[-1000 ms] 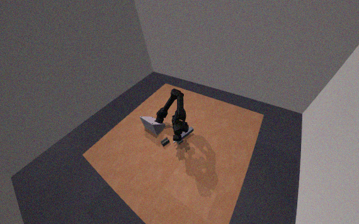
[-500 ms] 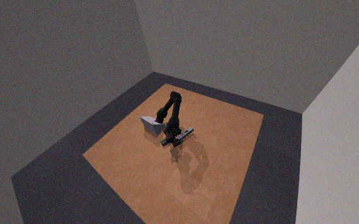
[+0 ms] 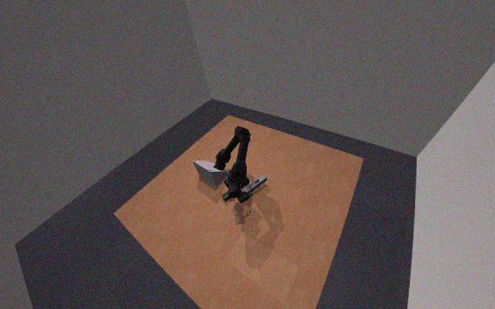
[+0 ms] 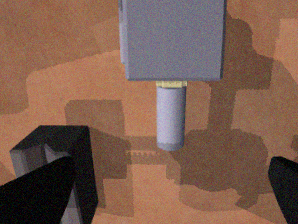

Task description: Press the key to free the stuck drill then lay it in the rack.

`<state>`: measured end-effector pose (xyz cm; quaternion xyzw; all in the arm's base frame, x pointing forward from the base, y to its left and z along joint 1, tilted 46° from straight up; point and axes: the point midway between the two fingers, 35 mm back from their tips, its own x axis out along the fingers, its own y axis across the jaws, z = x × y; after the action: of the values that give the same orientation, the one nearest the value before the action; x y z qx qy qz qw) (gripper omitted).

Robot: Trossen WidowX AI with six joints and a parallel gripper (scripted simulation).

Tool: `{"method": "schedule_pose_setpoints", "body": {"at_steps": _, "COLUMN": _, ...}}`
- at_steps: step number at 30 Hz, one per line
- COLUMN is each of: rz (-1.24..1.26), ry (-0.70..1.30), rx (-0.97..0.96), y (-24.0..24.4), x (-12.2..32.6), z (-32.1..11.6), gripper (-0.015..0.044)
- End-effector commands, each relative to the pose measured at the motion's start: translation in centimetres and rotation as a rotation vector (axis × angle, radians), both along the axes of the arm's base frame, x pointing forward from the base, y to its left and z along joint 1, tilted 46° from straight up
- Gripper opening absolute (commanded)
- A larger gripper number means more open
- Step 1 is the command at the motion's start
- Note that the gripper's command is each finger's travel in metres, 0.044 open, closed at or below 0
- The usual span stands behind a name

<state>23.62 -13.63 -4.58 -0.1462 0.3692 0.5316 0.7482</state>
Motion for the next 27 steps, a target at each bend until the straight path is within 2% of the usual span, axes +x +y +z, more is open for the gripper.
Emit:
{"method": "schedule_pose_setpoints", "body": {"at_steps": 1, "rz": 0.005, "ry": -0.001, "rx": -0.001, "y": 0.3, "x": 0.1, "z": -0.2, "gripper": 0.0440}}
{"method": "schedule_pose_setpoints", "body": {"at_steps": 27, "rz": 0.005, "ry": -0.002, "rx": 0.001, "y": 3.9, "x": 1.2, "z": -2.3, "gripper": 0.0440}}
